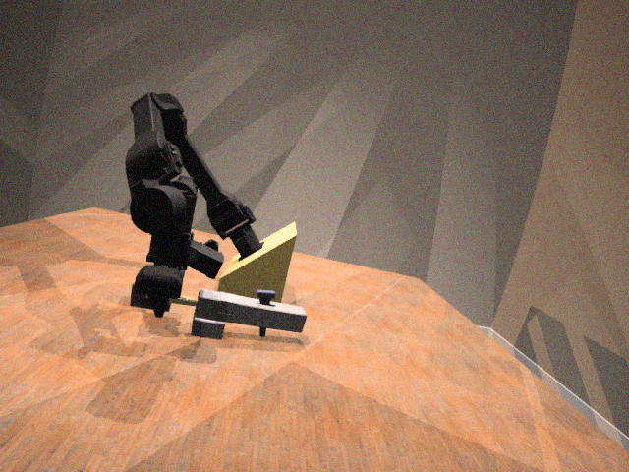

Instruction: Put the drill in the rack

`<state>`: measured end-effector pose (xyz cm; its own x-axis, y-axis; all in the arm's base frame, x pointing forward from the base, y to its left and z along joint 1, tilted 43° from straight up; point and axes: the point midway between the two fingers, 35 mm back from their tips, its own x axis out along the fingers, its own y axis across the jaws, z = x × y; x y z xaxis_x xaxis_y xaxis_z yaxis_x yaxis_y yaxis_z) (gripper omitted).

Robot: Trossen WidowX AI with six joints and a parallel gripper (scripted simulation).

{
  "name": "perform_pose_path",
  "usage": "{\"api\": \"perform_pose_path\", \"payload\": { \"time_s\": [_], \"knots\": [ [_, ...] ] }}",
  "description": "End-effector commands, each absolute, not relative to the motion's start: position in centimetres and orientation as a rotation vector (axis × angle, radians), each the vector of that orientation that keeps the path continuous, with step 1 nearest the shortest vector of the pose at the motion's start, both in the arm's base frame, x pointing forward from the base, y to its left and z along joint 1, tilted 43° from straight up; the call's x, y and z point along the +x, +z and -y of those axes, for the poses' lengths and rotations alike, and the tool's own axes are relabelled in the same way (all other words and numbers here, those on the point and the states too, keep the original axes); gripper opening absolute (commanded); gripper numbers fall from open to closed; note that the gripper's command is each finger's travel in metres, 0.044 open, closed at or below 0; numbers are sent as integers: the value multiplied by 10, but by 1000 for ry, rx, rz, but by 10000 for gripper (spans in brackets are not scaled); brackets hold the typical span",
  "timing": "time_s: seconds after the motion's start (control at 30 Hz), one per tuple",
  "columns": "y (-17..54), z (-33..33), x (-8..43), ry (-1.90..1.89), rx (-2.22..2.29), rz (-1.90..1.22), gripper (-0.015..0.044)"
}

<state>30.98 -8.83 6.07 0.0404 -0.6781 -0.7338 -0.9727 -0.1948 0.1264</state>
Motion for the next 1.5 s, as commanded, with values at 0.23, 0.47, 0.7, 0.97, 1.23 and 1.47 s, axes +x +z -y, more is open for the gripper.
{"api": "perform_pose_path", "payload": {
  "time_s": [0.23, 0.47, 0.7, 0.97, 1.23, 1.47],
  "knots": [
    [71, 98, 313, 973, -1919, -1663, 0],
    [79, 105, 316, 972, -1919, -1663, 0],
    [86, 111, 318, 972, -1919, -1663, 0],
    [94, 118, 320, 971, -1920, -1663, 0],
    [103, 126, 323, 970, -1920, -1663, 0],
    [107, 129, 324, 970, -1920, -1663, 0]
  ]
}}
